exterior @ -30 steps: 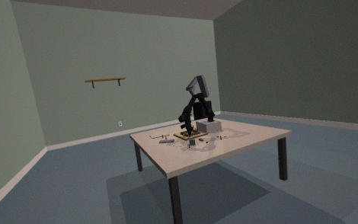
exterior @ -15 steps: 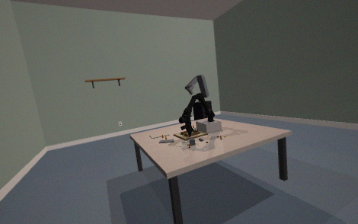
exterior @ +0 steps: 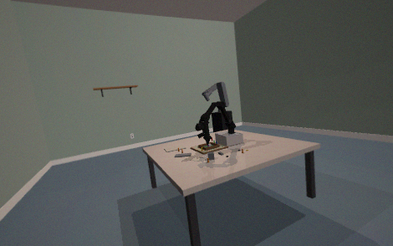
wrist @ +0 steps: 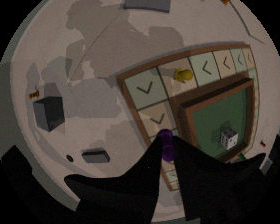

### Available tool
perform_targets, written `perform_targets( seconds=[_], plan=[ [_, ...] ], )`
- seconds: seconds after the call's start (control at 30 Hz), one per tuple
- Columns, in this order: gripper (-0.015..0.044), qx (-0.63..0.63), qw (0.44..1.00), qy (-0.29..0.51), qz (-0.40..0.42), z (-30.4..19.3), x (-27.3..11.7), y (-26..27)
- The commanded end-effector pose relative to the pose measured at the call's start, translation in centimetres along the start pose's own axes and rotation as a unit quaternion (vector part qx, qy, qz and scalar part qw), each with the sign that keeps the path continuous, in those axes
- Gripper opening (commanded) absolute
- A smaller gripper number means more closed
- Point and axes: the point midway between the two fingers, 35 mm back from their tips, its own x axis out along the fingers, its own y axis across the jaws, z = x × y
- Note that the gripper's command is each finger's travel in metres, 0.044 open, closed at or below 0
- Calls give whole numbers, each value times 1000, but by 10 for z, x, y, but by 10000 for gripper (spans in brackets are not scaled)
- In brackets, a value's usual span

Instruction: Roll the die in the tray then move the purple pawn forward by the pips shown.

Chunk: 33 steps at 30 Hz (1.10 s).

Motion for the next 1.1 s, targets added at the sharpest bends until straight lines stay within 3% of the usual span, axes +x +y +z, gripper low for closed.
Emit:
perform_targets(
  seconds=[0.0, 0.13, 0.27, 1.07],
  plan=[
    [0, -2, 1000, -7, 3, 3, -37, 0],
    [0, -2, 1000, -7, 3, -1, -73, -4],
    [0, -2, 1000, -7, 3, -2, -79, -5],
    [0, -2, 1000, -5, 3, -56, -26, -16]
  ],
)
